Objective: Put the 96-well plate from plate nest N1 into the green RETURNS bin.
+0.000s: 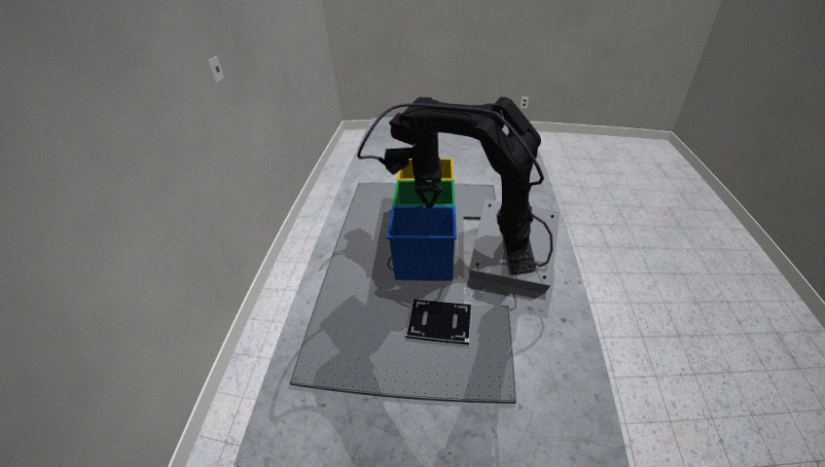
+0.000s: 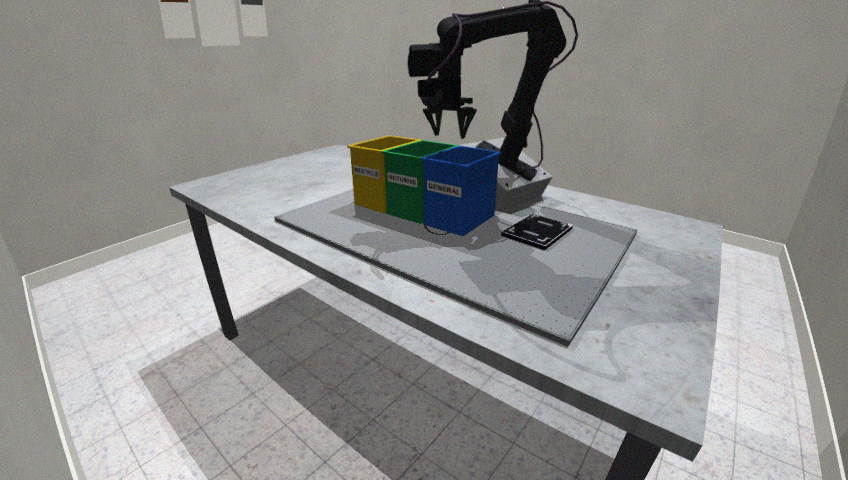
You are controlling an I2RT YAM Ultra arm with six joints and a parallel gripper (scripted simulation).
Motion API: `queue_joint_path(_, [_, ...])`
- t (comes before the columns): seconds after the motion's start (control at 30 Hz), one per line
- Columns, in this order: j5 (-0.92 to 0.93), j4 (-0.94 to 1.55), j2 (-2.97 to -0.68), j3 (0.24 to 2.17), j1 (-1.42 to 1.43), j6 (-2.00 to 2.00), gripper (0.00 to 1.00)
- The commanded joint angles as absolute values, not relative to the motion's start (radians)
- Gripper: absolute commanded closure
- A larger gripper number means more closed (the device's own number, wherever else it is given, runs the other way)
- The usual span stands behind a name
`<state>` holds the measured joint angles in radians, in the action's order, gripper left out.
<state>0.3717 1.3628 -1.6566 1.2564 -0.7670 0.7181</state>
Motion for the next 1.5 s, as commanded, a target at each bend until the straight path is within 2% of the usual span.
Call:
queue_joint_path(0.0, [0.389,1.377,-1.604,1.235,-0.756,0.675,0.18])
queue_joint_path(0.43, [0.402,1.388,-1.5,1.195,-0.674,0.583,0.18])
queue_joint_path(1.47, [0.393,1.381,-1.523,1.209,-0.68,0.59,0.18])
